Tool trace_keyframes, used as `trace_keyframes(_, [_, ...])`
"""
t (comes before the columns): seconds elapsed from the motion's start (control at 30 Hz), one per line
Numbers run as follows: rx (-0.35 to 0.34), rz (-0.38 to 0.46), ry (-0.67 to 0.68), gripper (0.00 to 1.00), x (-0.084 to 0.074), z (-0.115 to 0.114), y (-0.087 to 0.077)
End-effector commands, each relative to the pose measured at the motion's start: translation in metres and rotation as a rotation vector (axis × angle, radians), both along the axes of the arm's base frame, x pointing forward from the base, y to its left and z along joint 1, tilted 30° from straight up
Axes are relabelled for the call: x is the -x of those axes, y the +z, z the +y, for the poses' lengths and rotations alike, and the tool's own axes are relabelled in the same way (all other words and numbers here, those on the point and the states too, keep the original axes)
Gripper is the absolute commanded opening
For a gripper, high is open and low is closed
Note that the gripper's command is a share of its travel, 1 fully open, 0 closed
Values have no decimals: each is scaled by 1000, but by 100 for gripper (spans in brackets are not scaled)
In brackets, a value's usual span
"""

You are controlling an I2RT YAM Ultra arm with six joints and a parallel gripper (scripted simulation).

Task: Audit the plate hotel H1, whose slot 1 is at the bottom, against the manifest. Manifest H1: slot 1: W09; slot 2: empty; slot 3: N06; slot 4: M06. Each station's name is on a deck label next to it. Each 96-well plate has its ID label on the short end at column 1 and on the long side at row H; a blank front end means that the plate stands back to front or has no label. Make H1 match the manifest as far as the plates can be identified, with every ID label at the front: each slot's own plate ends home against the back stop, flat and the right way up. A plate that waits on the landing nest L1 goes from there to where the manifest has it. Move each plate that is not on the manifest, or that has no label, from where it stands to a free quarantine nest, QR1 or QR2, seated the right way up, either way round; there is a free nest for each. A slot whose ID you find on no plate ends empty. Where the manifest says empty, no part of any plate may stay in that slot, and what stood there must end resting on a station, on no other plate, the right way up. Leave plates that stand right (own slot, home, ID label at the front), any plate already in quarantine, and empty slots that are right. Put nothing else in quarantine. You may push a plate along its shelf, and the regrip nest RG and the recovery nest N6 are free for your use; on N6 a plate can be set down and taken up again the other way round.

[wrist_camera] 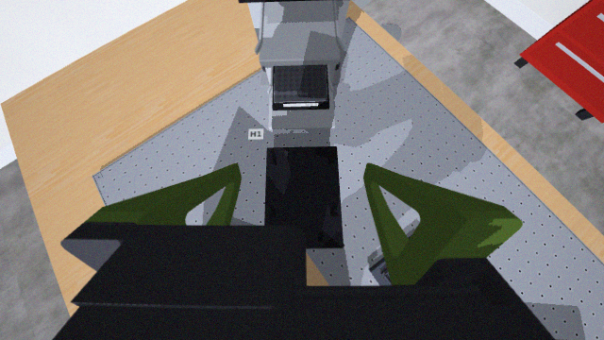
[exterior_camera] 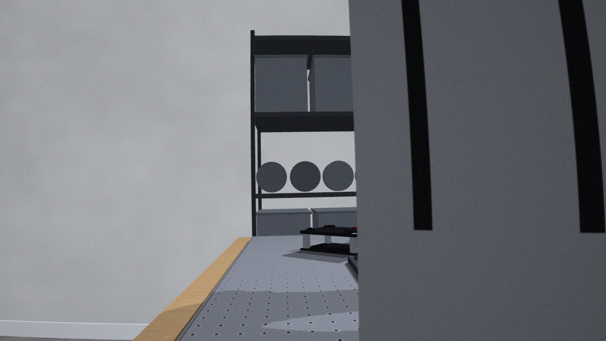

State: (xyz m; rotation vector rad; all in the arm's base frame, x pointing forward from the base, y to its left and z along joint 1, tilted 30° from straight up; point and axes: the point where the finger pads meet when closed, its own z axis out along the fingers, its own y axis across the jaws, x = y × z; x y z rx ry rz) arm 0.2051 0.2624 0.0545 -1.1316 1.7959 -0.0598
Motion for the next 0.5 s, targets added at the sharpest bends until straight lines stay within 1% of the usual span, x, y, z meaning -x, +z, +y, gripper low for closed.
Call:
trace_keyframes(0.0, [24, 18, -17, 100, 5, 2, 10])
trace_keyframes(0.03, [24, 18, -17, 100, 5, 2, 10])
trace_keyframes(0.47, [22, 21, -17, 100, 25, 12, 48])
